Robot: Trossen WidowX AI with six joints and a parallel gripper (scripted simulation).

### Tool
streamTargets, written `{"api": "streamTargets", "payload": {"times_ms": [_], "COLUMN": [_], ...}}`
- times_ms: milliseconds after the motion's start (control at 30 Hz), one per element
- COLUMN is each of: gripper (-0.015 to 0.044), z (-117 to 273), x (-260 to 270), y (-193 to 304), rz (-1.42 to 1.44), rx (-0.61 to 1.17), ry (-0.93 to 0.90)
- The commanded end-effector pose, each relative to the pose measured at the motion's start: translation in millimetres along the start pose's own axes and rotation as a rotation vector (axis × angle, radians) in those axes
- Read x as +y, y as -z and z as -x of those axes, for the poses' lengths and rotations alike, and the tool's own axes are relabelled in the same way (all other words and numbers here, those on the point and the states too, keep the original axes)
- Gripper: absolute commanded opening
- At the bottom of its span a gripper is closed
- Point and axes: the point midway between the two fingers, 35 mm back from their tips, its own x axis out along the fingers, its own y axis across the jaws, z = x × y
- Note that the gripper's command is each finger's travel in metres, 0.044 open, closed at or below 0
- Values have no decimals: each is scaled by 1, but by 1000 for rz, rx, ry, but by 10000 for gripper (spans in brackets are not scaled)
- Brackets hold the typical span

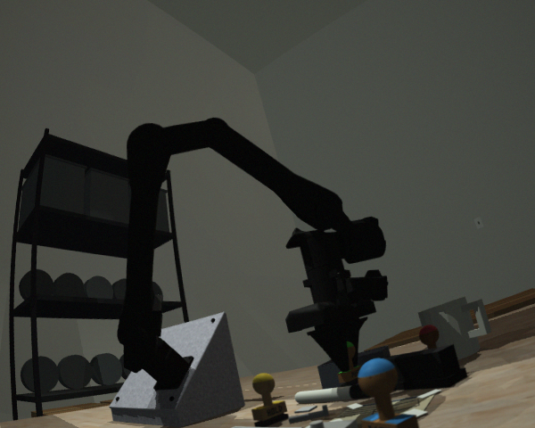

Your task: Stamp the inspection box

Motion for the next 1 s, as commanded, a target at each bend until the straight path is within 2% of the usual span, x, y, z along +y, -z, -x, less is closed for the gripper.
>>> {"api": "streamTargets", "payload": {"times_ms": [0,967], "gripper": [0,0], "z": [2,16], "x": [0,1], "y": [0,-1], "rz": [-3,-2], "rx": [2,2], "ry": [-3,-4]}}
